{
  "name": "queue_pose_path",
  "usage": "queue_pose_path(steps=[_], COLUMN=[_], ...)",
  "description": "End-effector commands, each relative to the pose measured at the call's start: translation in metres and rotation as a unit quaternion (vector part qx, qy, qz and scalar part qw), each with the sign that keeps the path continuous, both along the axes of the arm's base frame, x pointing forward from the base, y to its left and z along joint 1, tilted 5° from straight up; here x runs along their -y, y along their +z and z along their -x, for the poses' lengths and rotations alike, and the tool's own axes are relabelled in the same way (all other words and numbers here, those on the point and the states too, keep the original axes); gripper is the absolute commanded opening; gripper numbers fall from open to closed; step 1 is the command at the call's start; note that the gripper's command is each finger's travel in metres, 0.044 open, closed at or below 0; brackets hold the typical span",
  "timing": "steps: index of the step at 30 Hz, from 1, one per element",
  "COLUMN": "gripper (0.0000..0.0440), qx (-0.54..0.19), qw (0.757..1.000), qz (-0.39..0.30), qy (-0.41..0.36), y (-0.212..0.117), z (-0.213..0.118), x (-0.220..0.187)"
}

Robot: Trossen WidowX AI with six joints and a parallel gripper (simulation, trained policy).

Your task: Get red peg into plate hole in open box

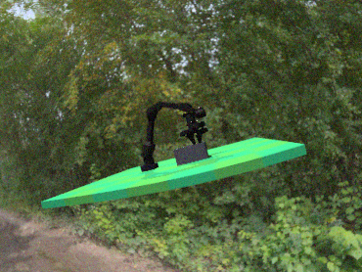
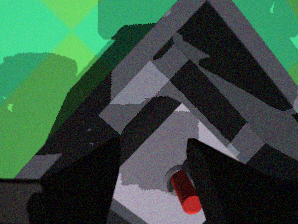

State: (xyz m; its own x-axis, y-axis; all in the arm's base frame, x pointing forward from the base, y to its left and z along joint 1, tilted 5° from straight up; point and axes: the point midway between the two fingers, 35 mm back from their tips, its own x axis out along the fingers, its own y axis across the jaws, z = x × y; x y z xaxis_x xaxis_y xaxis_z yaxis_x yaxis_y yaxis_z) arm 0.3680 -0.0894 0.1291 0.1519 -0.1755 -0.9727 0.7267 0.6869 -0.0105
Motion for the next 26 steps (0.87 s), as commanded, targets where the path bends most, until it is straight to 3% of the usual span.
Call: queue_pose_path(steps=[1,21,26], gripper=[0.0196,0.0225,0.0229], qx=[-0.008,-0.079,-0.067], qw=[1.000,0.995,0.996], qz=[-0.009,-0.050,-0.050], qy=[0.000,-0.032,-0.037], y=[0.005,0.041,0.043], z=[-0.007,-0.027,-0.039], x=[-0.001,-0.021,-0.025])
